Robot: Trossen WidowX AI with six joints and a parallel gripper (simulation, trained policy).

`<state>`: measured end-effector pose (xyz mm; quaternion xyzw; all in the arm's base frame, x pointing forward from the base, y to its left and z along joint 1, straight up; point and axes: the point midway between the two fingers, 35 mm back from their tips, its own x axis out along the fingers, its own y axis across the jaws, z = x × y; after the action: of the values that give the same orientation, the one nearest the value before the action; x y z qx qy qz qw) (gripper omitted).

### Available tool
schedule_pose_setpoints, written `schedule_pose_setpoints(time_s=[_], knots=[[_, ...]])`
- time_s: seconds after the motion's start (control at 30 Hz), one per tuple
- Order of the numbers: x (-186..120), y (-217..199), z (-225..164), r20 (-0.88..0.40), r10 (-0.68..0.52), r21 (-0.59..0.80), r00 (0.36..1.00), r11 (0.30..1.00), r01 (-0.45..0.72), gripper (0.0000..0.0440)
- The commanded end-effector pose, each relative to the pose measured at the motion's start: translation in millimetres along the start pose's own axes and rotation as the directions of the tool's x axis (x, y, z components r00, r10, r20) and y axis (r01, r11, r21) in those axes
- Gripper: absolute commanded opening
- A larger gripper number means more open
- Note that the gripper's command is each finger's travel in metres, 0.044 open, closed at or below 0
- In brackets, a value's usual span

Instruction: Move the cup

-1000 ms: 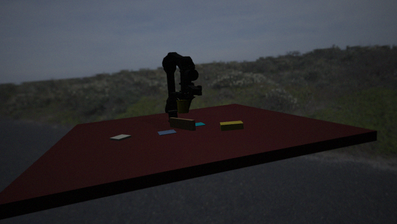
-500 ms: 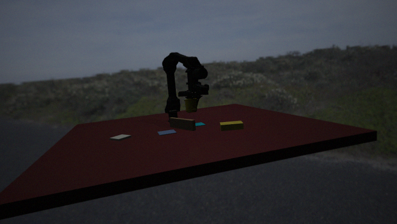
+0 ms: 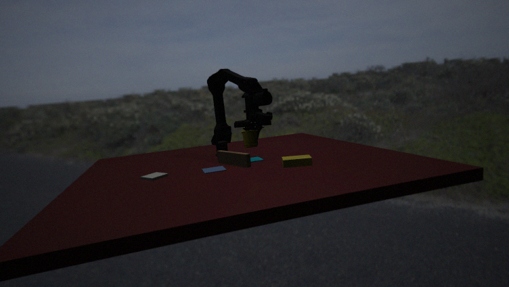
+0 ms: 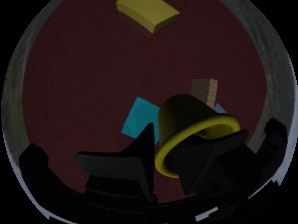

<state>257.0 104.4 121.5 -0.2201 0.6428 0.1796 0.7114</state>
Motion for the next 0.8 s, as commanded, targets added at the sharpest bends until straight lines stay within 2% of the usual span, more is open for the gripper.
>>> schedule_pose_setpoints(time_s=[0.0,0.43,0.77], knots=[[7,5,-5,-0.002,-0.004,0.007,1.000,1.000,0.004,0.0000],[36,20,-25,-0.006,-0.007,0.028,1.000,1.000,0.007,0.0015],[49,27,-38,-0.009,-0.008,0.050,1.000,0.999,0.009,0.0056]])
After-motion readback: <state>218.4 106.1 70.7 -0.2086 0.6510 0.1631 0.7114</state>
